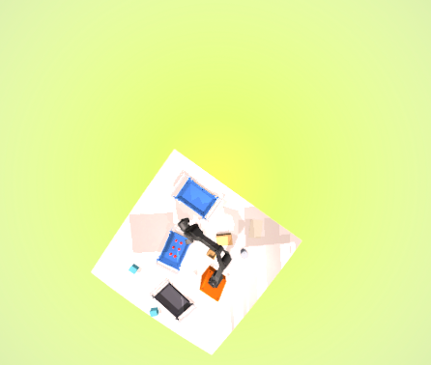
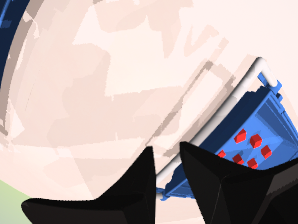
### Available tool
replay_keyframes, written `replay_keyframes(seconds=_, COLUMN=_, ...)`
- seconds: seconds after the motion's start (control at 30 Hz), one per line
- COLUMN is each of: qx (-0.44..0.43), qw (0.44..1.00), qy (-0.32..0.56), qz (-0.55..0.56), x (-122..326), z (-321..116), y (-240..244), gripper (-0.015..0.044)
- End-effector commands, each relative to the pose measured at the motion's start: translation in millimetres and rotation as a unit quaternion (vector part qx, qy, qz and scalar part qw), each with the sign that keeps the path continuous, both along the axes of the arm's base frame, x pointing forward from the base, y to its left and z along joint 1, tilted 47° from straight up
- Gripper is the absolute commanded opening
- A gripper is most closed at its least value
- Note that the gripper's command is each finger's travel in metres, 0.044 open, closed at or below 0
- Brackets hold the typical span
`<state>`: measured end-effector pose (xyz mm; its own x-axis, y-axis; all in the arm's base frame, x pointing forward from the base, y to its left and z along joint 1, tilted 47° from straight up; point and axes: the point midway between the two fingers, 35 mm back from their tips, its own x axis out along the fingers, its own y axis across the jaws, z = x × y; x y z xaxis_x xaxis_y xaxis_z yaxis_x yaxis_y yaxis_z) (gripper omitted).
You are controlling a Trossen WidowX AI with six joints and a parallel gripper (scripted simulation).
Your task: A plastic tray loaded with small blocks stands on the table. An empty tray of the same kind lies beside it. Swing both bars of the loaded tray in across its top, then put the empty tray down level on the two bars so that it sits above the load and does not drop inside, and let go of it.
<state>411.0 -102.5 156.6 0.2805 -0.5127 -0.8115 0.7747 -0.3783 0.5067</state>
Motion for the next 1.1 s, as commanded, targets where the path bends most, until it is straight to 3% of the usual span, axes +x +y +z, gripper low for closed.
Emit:
replay_keyframes(seconds=0.0, qx=-0.045, qw=0.957, qy=-0.110, qz=-0.265, x=3, z=-25, y=38, gripper=0.0086)
replay_keyframes(seconds=0.67, qx=-0.050, qw=0.941, qy=-0.143, qz=-0.304, x=4, z=-27, y=42, gripper=0.0086)
replay_keyframes(seconds=1.07, qx=-0.051, qw=0.940, qy=-0.143, qz=-0.304, x=10, z=-60, y=8, gripper=0.0086)
